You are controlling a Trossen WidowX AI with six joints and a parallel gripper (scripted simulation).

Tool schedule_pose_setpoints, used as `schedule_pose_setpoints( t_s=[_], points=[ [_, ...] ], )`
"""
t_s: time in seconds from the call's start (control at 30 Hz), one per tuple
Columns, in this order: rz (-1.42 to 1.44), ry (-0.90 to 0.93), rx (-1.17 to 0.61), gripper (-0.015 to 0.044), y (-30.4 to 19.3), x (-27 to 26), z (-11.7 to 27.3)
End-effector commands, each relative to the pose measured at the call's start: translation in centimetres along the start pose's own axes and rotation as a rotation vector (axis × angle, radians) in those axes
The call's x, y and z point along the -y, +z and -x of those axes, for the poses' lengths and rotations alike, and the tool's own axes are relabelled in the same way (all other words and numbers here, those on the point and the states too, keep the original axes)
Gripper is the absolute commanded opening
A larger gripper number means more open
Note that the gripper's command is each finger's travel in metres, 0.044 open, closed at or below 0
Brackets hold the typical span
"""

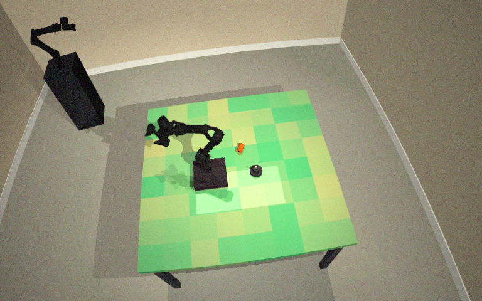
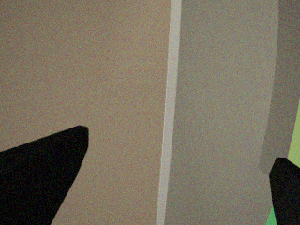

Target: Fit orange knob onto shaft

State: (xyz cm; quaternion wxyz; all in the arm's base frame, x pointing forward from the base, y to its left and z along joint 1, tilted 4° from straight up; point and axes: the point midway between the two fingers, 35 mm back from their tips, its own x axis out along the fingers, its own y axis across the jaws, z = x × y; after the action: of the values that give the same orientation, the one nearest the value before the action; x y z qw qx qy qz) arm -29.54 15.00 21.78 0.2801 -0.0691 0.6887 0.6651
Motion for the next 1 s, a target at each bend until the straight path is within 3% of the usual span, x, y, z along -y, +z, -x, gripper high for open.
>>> schedule_pose_setpoints(
  t_s=[0.0, 0.4, 0.67, 0.97],
  points=[
    [0.003, -0.004, 0.007, 0.0426, 0.3, 0.1, 0.0],
    [0.156, -0.327, 0.349, 0.044, 16.0, 7.5, 5.2],
    [0.161, -0.634, 0.479, 0.044, 23.5, 15.1, 13.6],
    [0.079, -0.926, 0.477, 0.044, 25.4, 24.1, 24.9]
  ],
)
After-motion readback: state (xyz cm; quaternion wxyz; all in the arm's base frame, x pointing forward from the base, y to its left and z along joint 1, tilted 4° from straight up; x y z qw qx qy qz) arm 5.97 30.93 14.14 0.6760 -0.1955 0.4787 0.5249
